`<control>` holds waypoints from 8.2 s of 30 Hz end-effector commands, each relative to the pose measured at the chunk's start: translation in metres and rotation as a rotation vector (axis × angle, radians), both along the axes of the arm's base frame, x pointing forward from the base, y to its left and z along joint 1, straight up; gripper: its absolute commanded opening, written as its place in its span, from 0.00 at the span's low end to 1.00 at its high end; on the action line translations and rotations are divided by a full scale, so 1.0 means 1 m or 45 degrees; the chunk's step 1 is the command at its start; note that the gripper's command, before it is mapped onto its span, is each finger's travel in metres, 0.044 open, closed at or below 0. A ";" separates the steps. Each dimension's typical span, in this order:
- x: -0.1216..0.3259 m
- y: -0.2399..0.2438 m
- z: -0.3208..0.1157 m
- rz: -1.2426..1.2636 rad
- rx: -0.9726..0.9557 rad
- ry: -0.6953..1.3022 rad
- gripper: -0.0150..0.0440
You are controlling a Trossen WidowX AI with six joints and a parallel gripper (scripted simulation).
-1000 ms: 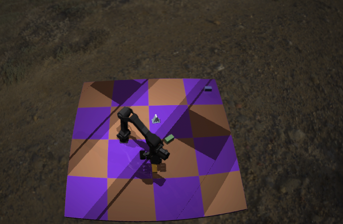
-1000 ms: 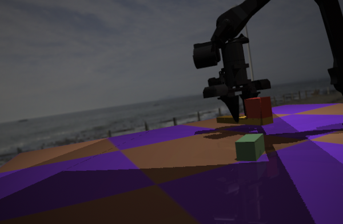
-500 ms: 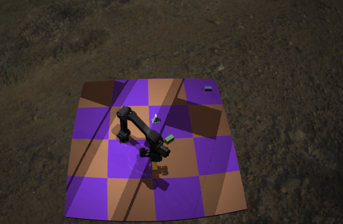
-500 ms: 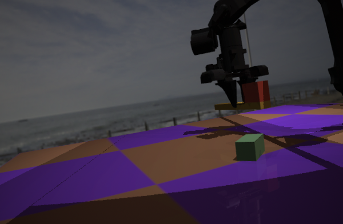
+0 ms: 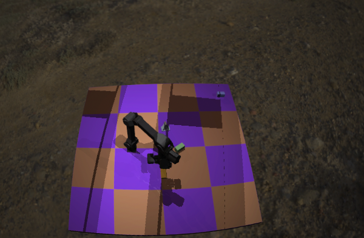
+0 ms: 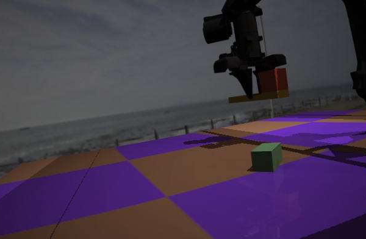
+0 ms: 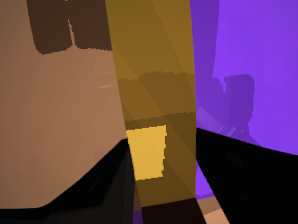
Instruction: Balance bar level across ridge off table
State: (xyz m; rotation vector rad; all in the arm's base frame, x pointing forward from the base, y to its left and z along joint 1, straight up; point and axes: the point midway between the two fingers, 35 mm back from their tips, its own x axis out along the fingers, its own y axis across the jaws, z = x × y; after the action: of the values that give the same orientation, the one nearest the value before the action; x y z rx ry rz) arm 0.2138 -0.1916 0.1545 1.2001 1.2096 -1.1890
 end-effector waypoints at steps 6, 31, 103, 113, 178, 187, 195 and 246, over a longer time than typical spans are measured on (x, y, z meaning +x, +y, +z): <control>0.008 0.010 0.010 0.080 -0.018 -0.009 0.25; 0.058 0.093 0.011 0.680 -0.019 -0.011 0.25; 0.066 0.360 0.014 2.172 -0.021 -0.024 0.25; 0.066 0.363 0.003 2.177 -0.021 -0.025 0.25; 0.066 0.364 -0.032 2.179 -0.021 -0.025 0.25; 0.066 0.364 -0.033 2.179 -0.021 -0.025 0.25; 0.066 0.364 -0.033 2.179 -0.021 -0.025 0.25; 0.066 0.364 -0.038 2.179 -0.021 -0.025 0.25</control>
State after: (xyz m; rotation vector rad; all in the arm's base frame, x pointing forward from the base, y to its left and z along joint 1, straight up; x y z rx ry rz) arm 0.2794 0.1723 0.1179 -0.1151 1.5457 0.1356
